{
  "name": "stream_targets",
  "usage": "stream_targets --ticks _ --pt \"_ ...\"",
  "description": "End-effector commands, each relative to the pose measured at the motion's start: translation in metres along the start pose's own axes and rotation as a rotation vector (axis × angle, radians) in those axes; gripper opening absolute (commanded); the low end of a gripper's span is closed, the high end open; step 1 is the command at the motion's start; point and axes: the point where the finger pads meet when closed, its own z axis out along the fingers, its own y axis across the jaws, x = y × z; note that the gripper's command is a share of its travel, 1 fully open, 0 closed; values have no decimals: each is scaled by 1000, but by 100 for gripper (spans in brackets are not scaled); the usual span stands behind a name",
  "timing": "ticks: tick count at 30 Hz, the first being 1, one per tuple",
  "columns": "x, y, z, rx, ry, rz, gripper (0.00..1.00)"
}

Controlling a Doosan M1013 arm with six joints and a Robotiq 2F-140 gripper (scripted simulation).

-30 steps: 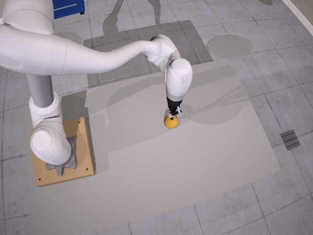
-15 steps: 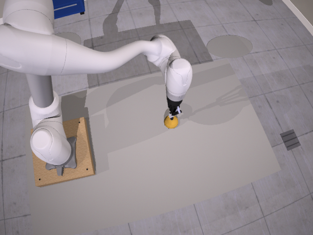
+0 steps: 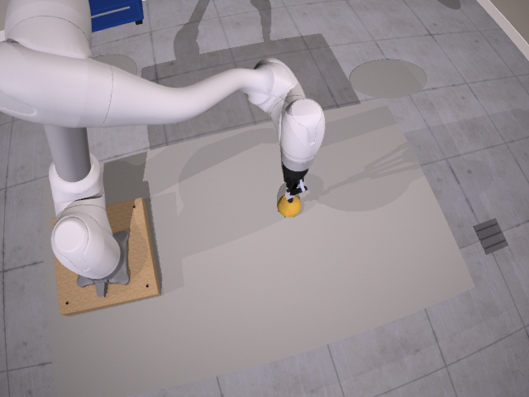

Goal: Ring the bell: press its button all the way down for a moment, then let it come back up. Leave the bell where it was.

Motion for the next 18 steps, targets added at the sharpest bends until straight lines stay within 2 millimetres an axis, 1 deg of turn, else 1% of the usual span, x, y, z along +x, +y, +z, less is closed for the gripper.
stream_targets --ticks 1,10,18 --pt "0 0 0 0 0 0 0" --pt "0 0 0 0 0 0 0" --pt "0 0 6 0 0 0 0"
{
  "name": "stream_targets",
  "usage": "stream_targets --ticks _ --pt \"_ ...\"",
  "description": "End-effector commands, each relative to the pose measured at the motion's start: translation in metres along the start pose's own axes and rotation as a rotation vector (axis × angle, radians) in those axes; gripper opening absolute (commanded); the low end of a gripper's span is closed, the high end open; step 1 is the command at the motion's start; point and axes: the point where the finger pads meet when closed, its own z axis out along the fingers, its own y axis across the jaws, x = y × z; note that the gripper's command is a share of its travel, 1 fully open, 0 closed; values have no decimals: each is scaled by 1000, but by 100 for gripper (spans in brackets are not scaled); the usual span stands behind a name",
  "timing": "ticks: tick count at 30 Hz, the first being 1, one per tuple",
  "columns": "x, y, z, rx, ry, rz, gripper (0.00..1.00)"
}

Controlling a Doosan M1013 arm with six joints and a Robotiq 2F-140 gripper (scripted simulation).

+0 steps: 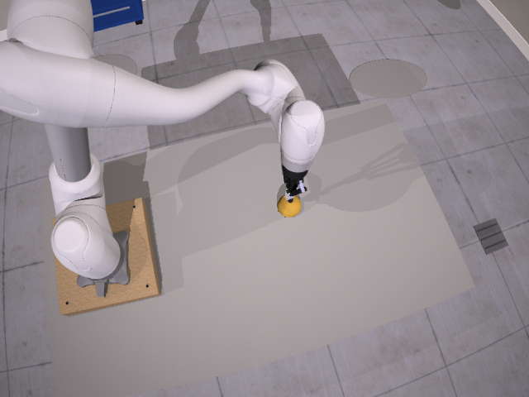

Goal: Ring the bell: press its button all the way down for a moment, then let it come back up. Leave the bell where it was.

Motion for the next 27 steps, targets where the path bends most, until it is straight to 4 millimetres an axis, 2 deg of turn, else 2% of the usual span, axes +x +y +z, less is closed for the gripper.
stream_targets --ticks 1,27 --pt "0 0 1 0 0 0 0" --pt "0 0 5 0 0 0 0"
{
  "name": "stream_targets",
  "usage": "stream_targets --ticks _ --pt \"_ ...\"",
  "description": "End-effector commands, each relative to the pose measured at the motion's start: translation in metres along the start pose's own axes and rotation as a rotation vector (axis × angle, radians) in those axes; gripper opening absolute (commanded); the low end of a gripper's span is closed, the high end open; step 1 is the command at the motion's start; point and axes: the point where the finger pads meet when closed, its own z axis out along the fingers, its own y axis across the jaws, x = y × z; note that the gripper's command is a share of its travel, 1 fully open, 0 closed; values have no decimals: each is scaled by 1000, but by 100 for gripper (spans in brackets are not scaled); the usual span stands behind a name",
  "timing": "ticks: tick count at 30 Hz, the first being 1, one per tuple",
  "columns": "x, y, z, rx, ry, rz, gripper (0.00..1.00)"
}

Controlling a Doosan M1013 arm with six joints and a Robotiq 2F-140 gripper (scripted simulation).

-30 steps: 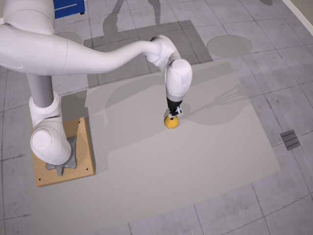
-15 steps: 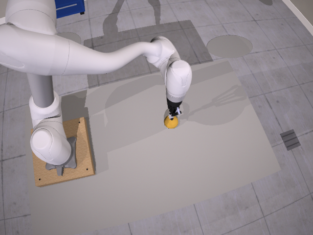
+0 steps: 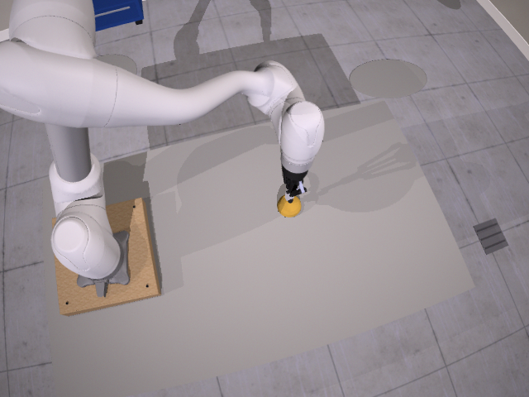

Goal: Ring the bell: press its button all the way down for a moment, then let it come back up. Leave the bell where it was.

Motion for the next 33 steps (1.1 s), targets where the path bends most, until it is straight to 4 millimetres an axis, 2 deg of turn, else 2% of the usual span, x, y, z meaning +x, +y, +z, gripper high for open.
stream_targets --ticks 1,33 --pt "0 0 0 0 0 0 0" --pt "0 0 3 0 0 0 0"
